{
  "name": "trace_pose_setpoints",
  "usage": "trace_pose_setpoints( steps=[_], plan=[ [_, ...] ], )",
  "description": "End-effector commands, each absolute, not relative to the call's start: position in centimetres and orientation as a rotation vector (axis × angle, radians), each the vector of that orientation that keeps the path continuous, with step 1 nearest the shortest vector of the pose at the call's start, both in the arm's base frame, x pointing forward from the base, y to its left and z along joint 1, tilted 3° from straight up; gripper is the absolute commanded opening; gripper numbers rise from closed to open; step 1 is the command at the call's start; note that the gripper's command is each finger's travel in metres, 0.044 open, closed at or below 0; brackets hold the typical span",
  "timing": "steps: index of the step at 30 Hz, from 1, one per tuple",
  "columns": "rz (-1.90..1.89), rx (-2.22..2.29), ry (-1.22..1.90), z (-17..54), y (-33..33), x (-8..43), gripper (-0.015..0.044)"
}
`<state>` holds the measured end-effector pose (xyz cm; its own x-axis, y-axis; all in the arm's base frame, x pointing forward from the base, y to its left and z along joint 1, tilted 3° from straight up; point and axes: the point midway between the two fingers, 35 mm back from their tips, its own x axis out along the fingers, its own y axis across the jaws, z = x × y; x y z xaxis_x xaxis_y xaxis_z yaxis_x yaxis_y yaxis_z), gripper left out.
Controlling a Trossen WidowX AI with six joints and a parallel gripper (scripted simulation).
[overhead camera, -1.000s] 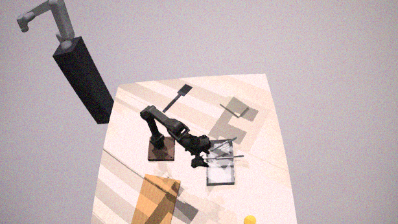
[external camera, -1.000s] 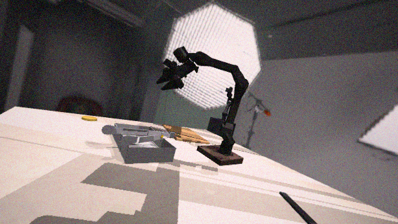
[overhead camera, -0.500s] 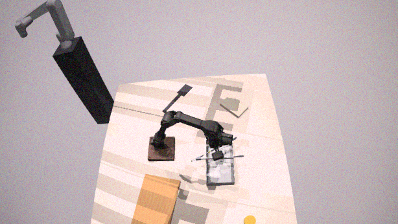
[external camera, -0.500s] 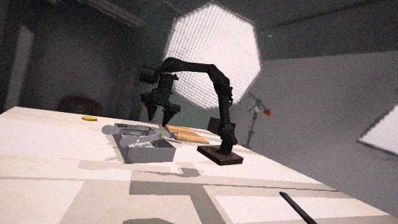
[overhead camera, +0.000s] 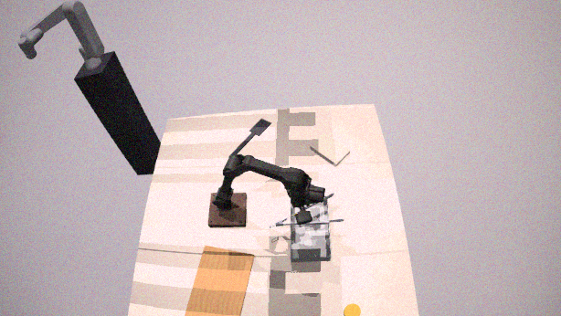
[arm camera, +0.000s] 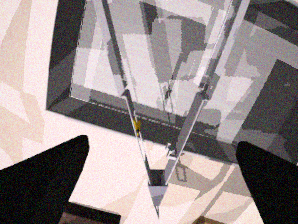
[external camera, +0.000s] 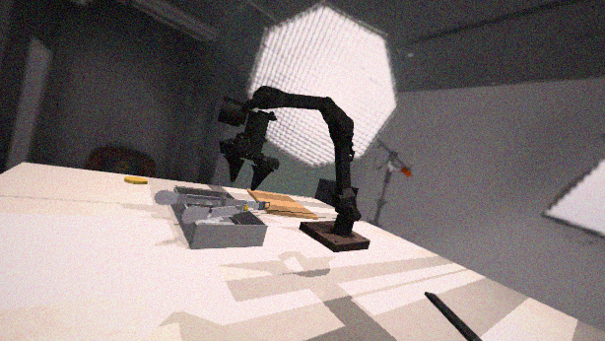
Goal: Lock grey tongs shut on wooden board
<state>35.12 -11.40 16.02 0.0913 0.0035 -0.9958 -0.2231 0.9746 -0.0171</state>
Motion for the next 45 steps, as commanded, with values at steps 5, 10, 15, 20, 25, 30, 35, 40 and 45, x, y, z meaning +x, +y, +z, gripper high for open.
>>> trace_pose_setpoints(
  steps=[5,10,15,20,25,30,35,40,45],
  plan=[
    [0.161,-0.179,1.475,15.1,-11.5,35.3,0.044],
    [0.161,-0.179,1.474,14.3,-11.5,35.5,0.044],
    [0.161,-0.179,1.474,13.5,-11.5,35.6,0.044],
    [0.161,-0.179,1.474,12.7,-11.6,35.7,0.044],
    [0.161,-0.179,1.474,11.9,-11.6,35.8,0.044],
    [0.161,-0.179,1.474,11.1,-11.6,35.9,0.044],
    [0.161,-0.179,1.474,10.3,-11.6,36.0,0.044],
    [0.161,-0.178,1.474,9.4,-11.6,36.0,0.044],
    [0.161,-0.178,1.474,8.6,-11.6,36.0,0.044]
  ],
)
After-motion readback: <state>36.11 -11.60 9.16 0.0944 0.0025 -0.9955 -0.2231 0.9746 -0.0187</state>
